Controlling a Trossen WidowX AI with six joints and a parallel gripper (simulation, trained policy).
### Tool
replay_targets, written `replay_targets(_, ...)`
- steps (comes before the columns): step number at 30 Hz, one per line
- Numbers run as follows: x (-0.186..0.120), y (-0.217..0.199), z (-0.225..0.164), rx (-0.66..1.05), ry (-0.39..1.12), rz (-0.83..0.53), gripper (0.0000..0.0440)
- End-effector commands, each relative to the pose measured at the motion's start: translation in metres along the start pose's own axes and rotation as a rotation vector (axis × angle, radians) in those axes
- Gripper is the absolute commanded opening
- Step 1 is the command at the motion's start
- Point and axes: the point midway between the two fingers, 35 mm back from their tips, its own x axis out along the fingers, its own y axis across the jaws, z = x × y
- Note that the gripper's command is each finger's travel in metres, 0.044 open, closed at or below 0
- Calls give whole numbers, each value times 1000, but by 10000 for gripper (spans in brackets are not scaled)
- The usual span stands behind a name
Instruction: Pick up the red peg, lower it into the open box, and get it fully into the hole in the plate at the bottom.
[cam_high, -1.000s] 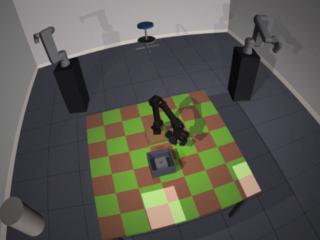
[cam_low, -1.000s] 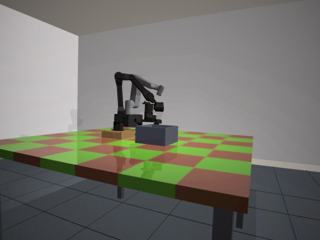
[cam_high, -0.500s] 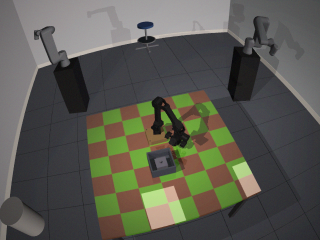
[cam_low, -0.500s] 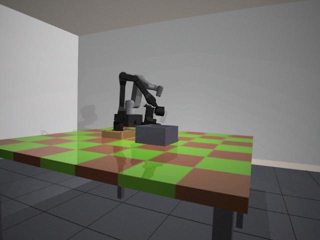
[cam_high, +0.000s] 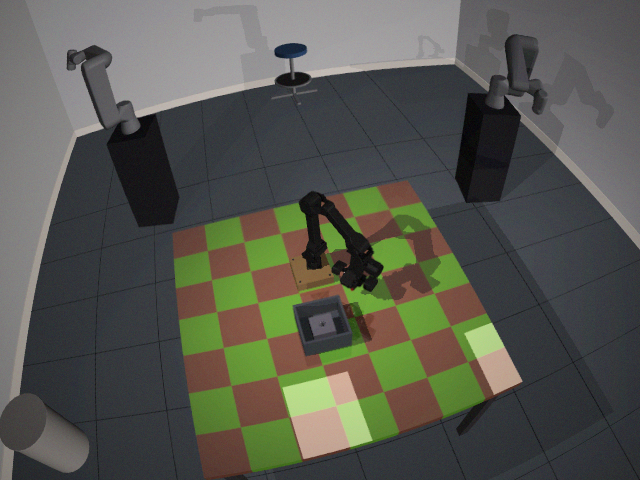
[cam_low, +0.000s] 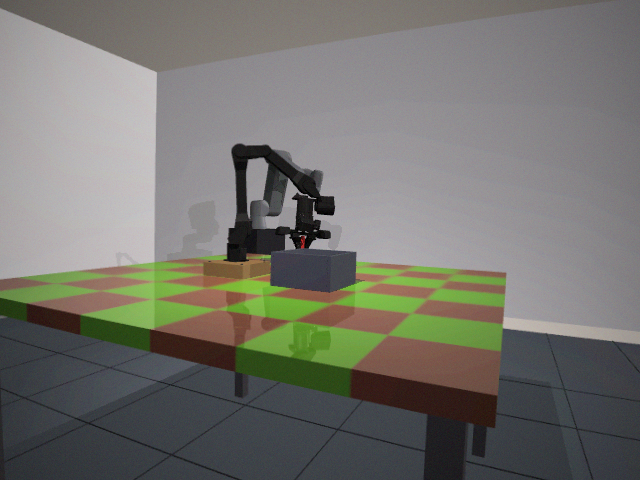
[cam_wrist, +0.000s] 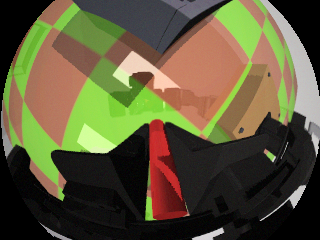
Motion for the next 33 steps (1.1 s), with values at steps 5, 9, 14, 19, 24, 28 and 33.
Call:
replay_targets(5, -33, 9, 23, 54, -57, 38, 0)
replay_targets(9, -44, 10, 38, 103, -85, 45, 0)
replay_targets(14, -53, 11, 62, 167, -122, 56, 0)
replay_targets(19, -58, 10, 87, 224, -155, 60, 0)
replay_targets(24, -59, 8, 113, 268, -182, 58, 0)
replay_targets(28, -56, 4, 133, 291, -199, 55, 0)
replay_targets(33, -50, 0, 158, 304, -211, 48, 0)
